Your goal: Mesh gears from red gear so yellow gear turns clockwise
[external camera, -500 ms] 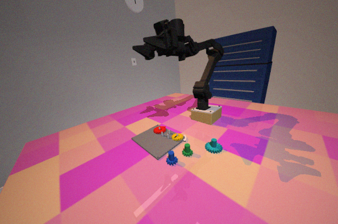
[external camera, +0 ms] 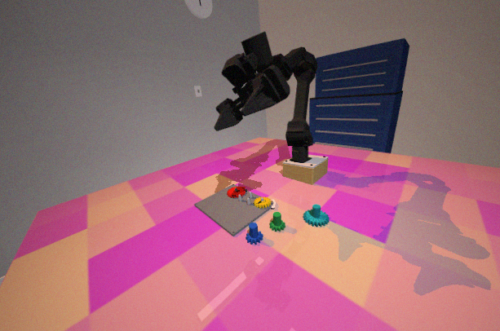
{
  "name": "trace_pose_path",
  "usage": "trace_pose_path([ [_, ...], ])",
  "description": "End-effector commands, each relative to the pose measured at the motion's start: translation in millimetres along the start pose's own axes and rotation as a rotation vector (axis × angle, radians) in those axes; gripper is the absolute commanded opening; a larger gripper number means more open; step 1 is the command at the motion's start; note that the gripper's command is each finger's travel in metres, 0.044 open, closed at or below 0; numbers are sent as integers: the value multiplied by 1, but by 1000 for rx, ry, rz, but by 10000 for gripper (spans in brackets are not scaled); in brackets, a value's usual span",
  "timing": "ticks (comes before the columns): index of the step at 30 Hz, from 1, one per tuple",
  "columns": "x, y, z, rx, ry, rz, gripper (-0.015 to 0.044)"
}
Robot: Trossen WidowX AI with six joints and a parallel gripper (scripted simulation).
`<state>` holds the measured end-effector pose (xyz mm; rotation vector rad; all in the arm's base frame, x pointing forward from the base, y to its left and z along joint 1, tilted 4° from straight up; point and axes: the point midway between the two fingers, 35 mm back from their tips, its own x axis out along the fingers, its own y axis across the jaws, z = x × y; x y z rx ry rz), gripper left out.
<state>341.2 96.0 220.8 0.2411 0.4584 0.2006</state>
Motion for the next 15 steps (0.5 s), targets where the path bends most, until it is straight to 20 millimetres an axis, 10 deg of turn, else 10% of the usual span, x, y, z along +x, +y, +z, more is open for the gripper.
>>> trace_pose_path([
  [1, 18, 20, -45, 56, 214, -1, 440],
  [15, -12, 58, -243, 37, 1070, -410, 440],
])
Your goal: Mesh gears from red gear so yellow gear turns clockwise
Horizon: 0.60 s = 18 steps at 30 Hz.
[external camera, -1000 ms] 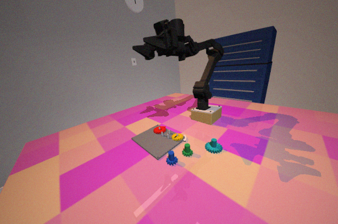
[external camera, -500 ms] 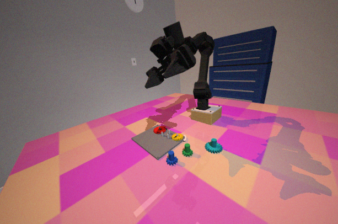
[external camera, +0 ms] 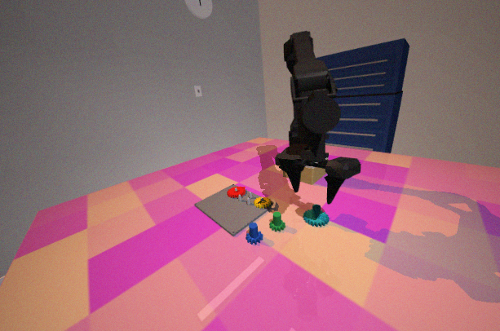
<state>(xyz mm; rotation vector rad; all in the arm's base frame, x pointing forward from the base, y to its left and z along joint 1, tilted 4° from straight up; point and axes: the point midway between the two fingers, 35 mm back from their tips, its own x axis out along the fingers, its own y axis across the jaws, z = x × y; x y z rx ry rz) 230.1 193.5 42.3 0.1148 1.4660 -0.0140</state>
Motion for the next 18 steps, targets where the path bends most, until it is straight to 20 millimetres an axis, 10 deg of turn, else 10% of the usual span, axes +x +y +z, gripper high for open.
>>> trace_pose_path([
  [1, 11, -3, -22, 15, 93, -114, 440],
  [18, 32, -4, -30, 15, 93, -115, 440],
])
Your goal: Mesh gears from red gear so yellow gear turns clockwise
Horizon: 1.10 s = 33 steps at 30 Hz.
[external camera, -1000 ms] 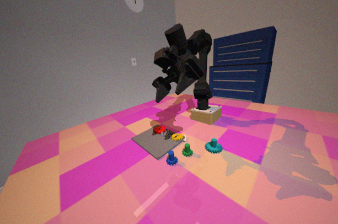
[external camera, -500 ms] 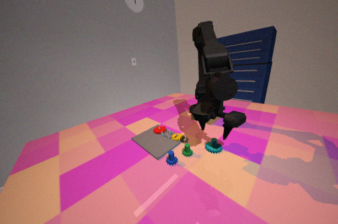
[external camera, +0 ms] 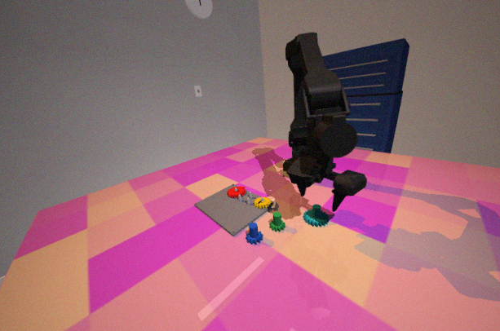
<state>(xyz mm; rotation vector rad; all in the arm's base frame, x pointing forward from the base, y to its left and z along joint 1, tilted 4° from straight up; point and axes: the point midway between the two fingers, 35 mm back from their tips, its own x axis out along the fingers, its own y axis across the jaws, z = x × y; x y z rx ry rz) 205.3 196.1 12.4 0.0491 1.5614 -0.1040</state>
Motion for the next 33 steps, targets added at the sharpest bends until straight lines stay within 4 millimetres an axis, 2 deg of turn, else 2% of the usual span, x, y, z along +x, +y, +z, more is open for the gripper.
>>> trace_pose_path([
  [1, 7, -2, -2, 3, 3, -10, 440],
  [12, 25, -2, -2, 3, 3, -10, 440],
  [18, 26, -2, -2, 3, 3, -10, 440],
  [31, 26, -2, -2, 3, 3, -10, 99],
  [33, 26, -2, -2, 3, 3, -10, 85],
])
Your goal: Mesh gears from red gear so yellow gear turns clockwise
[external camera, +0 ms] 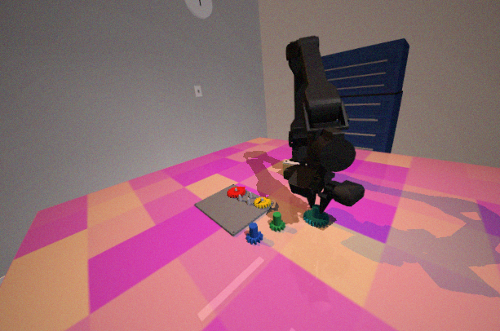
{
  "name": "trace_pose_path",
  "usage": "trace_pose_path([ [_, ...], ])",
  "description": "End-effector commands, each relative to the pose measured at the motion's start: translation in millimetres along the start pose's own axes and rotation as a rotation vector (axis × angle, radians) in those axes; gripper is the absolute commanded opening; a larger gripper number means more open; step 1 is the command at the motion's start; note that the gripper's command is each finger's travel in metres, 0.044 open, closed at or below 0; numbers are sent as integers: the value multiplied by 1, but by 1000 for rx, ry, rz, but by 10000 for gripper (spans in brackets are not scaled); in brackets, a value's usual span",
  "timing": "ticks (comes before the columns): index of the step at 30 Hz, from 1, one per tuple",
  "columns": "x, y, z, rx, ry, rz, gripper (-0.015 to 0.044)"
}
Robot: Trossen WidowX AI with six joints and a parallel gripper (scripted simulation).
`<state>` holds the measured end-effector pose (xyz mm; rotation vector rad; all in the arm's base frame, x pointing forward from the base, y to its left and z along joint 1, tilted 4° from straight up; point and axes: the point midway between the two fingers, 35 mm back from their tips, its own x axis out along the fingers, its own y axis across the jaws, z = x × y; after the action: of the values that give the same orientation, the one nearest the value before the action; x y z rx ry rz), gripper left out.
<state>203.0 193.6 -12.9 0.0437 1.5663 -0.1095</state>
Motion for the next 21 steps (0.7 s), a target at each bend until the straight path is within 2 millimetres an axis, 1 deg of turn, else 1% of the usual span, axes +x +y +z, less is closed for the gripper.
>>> trace_pose_path([
  [1, 1, -1, 0, 3, -1, -2, 79],
  [6, 1, -1, 0, 3, -1, -2, 45],
  [8, 0, -1, 0, 3, -1, -2, 0],
  [21, -29, 7, 4, 3, -2, -1, 0],
])
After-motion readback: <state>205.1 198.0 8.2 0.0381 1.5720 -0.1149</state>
